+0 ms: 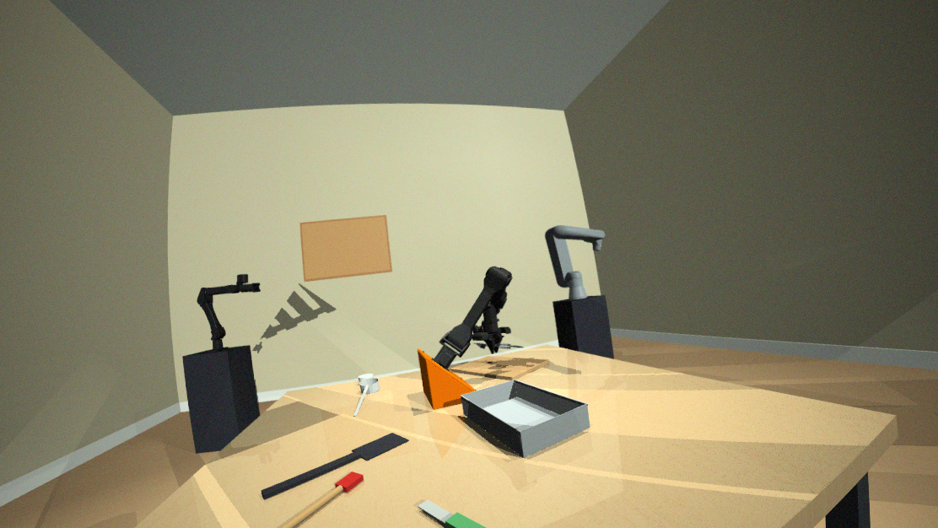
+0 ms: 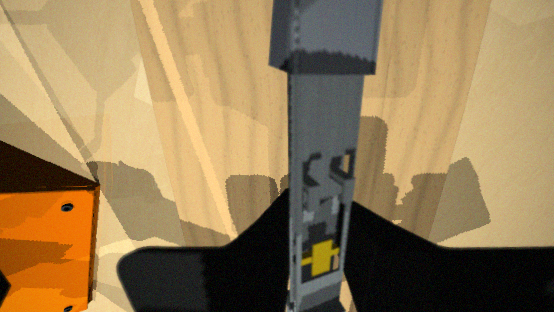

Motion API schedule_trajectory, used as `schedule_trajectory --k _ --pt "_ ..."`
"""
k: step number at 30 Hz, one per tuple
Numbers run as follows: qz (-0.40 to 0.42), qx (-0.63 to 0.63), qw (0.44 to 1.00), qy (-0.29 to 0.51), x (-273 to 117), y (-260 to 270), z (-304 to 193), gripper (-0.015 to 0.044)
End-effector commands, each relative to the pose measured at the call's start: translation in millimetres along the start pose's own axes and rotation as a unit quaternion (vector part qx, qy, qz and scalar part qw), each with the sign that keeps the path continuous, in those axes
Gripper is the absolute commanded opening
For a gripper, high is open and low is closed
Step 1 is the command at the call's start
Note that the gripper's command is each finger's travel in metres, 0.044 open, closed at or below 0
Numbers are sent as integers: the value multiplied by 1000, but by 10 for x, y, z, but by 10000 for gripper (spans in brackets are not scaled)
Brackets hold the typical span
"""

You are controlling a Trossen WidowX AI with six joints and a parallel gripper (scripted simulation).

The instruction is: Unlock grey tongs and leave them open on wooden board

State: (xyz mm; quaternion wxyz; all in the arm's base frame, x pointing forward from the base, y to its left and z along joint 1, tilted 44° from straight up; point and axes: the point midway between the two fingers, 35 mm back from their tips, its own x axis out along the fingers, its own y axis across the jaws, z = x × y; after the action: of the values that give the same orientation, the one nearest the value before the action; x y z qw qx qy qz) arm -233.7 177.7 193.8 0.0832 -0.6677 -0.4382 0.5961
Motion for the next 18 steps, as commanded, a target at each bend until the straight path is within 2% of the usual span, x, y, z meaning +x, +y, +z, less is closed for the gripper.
schedule_trajectory --k 1,16,18 --pt "-4 -2 1000 2 60 8 -15 -150" --pt "-11 -1 1000 6 190 21 -49 -150" --pt "-10 0 1000 6 185 20 -47 -97"
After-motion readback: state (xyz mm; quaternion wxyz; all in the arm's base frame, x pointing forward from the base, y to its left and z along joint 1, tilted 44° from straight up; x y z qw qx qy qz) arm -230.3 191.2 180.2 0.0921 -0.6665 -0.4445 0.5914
